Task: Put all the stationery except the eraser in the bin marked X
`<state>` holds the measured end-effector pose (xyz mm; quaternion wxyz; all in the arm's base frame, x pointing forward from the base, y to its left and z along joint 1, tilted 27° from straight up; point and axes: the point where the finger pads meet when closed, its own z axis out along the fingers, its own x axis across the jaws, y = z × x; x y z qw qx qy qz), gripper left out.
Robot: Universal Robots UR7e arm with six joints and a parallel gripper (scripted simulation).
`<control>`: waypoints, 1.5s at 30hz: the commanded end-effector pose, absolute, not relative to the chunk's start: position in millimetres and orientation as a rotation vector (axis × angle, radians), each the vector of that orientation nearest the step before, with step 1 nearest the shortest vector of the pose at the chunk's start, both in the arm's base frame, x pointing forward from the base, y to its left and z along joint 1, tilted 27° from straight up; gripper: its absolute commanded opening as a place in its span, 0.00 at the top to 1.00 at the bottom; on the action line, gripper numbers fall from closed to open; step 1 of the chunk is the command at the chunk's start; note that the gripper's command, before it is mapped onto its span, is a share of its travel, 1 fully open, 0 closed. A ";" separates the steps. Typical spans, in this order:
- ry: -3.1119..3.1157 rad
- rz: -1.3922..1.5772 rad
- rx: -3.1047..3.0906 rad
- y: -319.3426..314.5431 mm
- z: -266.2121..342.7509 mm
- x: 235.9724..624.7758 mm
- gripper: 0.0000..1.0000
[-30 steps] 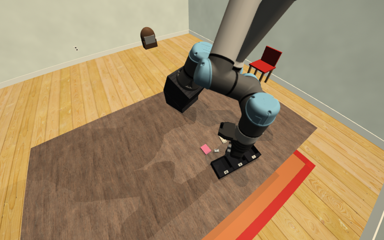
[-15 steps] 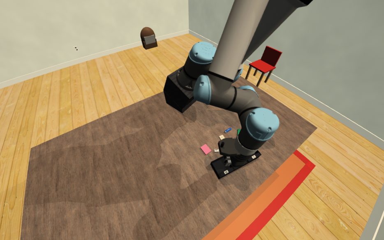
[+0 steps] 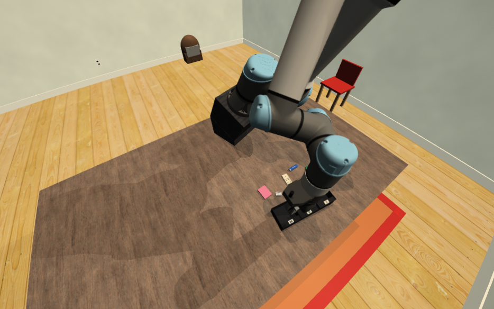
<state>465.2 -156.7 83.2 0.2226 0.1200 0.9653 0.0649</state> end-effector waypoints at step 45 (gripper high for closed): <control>2.323 -0.253 -1.367 -157.2 83.6 465.3 0.69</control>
